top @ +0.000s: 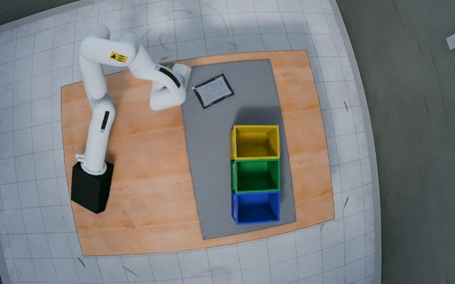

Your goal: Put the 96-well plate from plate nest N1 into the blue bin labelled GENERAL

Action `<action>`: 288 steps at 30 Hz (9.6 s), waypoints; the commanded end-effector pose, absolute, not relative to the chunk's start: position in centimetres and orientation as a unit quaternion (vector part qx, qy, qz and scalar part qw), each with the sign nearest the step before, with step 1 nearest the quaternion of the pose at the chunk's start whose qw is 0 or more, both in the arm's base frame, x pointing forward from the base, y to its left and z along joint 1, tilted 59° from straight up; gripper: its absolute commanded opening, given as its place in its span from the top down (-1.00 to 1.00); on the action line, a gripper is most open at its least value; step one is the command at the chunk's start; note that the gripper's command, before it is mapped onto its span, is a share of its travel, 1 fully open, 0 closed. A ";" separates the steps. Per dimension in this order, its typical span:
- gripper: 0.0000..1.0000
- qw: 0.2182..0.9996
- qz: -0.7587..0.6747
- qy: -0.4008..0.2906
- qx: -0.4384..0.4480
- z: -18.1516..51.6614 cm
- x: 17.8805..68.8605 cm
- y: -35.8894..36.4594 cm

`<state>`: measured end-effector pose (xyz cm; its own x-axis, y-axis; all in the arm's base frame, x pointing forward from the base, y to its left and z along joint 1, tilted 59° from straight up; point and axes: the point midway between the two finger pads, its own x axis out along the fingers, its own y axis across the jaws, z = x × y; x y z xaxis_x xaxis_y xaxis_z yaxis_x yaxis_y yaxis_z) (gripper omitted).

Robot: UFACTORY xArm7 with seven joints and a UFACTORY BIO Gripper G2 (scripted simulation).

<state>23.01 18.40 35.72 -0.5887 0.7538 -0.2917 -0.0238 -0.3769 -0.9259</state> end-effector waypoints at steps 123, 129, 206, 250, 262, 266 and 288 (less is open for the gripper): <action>0.25 0.637 0.495 -0.396 -0.438 46.4 38.4 -1.7; 0.25 0.662 0.479 -0.384 -0.431 46.2 39.4 -3.0; 0.25 0.956 0.213 -0.182 -0.085 33.6 43.5 -20.3; 0.25 0.884 0.033 -0.226 0.407 30.1 41.4 -19.4; 0.25 0.868 0.025 -0.240 0.433 30.3 41.4 -19.4; 0.25 0.868 0.039 -0.247 0.429 30.7 41.4 -19.1; 0.25 0.852 0.169 -0.309 0.387 37.0 41.3 -12.0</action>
